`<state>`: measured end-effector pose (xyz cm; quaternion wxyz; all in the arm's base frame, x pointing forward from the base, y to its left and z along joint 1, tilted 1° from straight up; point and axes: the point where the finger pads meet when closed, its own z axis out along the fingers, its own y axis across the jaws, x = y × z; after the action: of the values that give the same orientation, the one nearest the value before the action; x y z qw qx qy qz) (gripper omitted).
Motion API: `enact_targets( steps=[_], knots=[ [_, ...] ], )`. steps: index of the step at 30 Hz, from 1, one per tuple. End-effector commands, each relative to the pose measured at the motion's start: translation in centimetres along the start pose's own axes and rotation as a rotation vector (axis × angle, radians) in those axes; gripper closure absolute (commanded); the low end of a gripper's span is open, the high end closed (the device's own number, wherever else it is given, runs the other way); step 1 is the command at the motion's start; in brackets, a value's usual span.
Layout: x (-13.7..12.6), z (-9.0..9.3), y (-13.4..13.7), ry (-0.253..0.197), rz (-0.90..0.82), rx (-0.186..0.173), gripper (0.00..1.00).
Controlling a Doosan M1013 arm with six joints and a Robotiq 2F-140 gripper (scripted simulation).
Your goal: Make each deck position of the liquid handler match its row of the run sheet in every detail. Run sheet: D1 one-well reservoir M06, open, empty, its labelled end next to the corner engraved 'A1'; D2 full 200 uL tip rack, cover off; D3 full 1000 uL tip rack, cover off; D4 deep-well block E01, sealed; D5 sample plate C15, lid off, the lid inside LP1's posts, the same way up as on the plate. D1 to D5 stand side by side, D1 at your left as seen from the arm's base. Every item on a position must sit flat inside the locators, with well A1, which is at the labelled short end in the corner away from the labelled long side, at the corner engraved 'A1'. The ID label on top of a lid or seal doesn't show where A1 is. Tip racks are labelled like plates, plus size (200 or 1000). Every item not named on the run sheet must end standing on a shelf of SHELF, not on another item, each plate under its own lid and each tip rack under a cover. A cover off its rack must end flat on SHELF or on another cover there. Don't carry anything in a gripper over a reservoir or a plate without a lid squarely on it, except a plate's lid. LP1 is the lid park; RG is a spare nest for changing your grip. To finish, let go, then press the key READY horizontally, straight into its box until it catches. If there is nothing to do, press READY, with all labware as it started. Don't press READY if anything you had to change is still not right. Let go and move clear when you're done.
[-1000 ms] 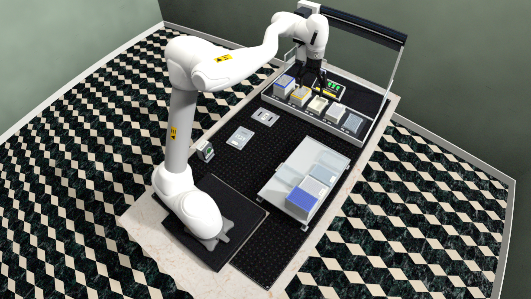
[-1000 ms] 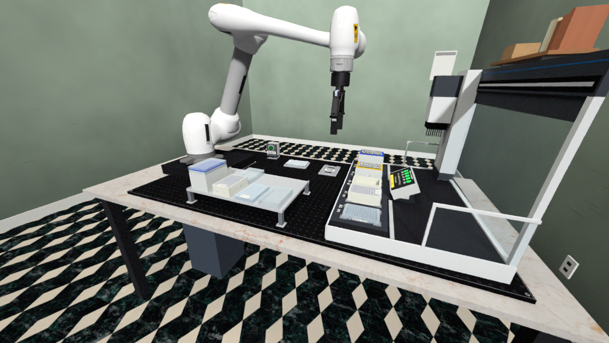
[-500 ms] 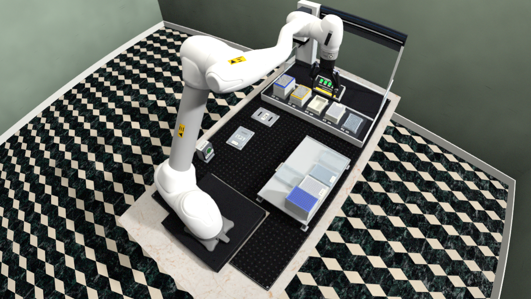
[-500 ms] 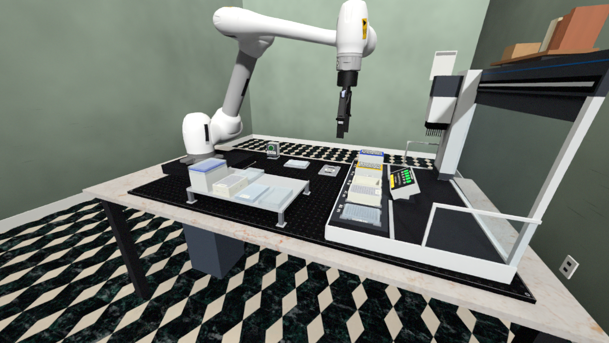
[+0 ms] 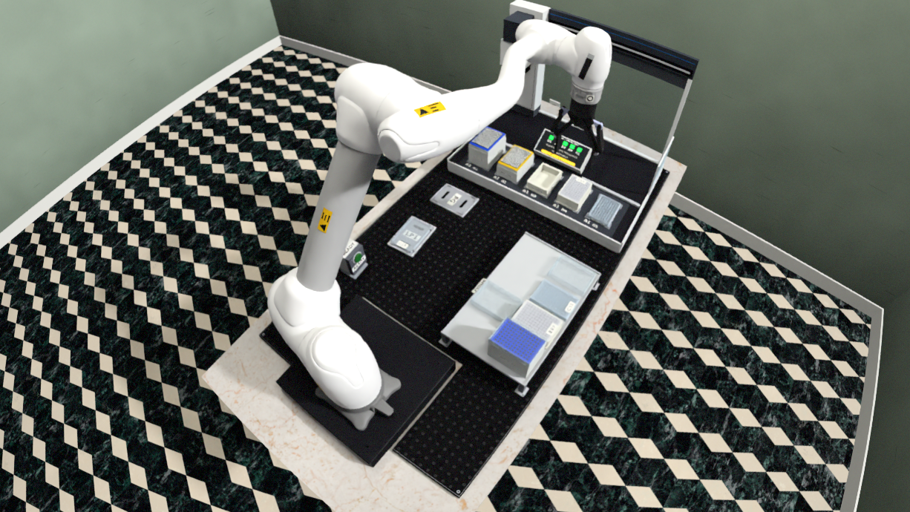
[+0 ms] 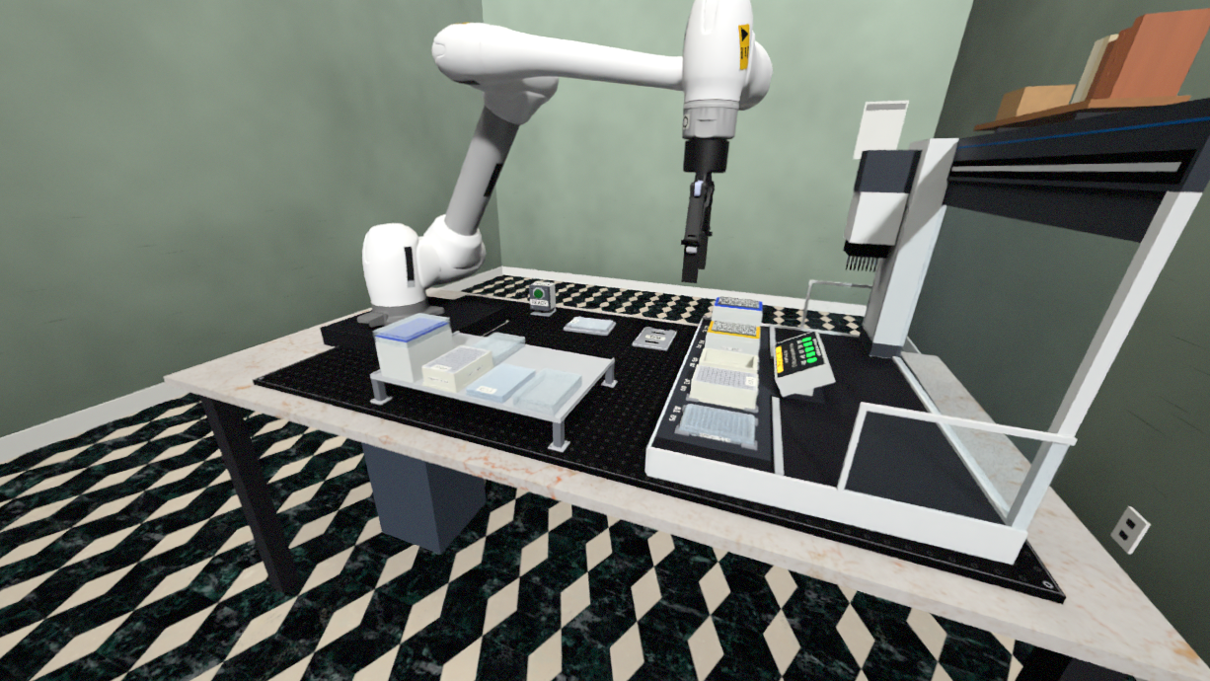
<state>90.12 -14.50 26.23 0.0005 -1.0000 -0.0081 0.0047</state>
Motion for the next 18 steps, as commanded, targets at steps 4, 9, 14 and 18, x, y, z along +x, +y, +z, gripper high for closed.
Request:
enact_targets(
  steps=[4,9,14,18],
  knots=[
    [1.2,-0.2,1.8,0.001,0.000,0.000,0.21],
    [2.6,-0.2,3.9,0.001,0.000,0.000,0.21],
    [4.0,-0.2,6.0,0.001,0.000,0.000,0.21],
    [5.1,-0.2,7.6,0.001,0.000,0.000,0.21]
  ],
)
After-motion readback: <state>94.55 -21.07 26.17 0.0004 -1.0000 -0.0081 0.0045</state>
